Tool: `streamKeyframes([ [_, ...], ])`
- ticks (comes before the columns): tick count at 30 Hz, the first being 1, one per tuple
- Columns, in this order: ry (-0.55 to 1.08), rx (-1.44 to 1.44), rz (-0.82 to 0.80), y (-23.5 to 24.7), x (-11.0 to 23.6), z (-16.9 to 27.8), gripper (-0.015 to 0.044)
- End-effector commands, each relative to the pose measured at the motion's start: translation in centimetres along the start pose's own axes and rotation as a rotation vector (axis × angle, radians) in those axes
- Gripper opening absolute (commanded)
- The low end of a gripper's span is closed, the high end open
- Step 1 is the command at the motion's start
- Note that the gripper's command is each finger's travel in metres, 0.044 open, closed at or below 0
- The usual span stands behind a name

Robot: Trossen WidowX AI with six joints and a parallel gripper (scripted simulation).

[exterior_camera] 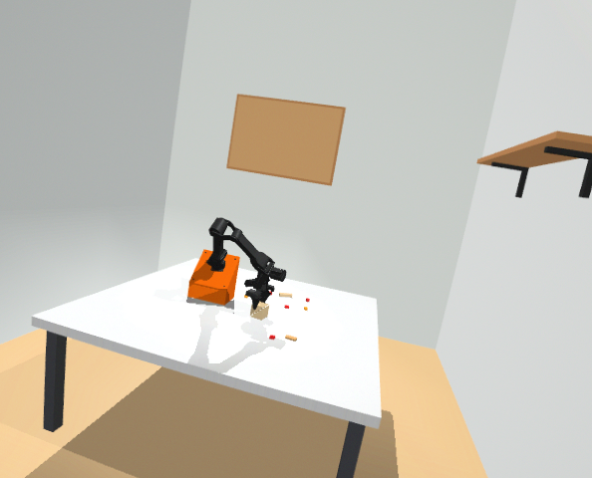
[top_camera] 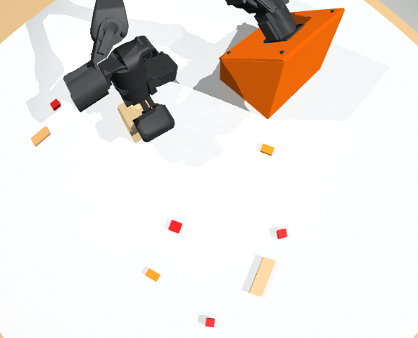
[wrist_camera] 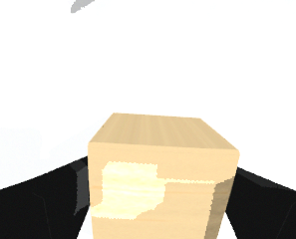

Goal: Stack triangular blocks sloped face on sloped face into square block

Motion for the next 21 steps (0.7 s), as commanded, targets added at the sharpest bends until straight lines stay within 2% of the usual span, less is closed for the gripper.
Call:
streamKeyframes([
  [1,0.002,0.003,0.002,-0.02,-0.16,0.14,0.0],
  [21,0.003,0.005,0.008,-0.07,-0.17,0.16,0.0],
])
Point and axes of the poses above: the point midway between the two fingers, 35 mm back from their tips, its own x axis back along the fingers, its own y axis across the jaws, z = x × y, the point moved 4 cm from there along x, back along the fingers
